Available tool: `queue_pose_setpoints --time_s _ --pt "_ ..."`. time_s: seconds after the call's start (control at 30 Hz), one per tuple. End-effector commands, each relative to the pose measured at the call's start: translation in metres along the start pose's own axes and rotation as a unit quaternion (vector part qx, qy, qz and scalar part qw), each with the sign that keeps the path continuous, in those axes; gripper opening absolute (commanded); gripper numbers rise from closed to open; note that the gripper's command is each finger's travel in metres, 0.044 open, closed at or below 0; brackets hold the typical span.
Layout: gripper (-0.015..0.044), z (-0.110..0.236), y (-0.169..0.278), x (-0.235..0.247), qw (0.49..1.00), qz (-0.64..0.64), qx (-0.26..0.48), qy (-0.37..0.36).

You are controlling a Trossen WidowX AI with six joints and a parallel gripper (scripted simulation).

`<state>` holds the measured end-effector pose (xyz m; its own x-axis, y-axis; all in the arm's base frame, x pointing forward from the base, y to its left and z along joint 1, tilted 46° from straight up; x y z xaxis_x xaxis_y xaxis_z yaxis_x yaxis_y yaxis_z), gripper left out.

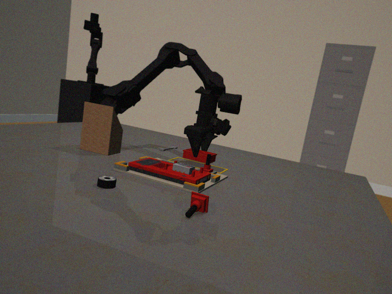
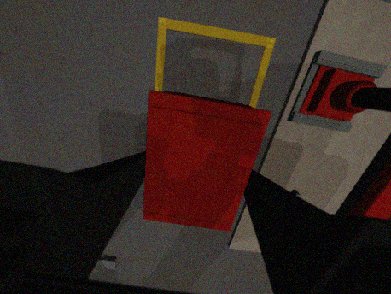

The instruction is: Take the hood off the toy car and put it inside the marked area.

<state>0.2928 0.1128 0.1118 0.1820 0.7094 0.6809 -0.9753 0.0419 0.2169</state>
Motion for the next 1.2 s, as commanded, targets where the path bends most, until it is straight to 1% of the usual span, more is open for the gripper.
queue_pose_setpoints --time_s 0.0,1.17 --pt "0.0000 -0.002 0.000 0.000 1.000 -0.002 0.001 -0.002" --pt "0.0000 -0.019 0.000 0.000 1.000 -0.002 0.001 -0.002"
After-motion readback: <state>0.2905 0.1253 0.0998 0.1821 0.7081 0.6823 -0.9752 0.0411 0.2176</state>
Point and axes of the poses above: the point midway between the two fingers, 35 mm back from their tips, its own z axis back along the fingers, its own x axis across the jaws, y = z × x, the point moved 8 cm from there along z, back along the fingers, and after that the axes turned 15 degrees about -z, right-handed, at the moved point
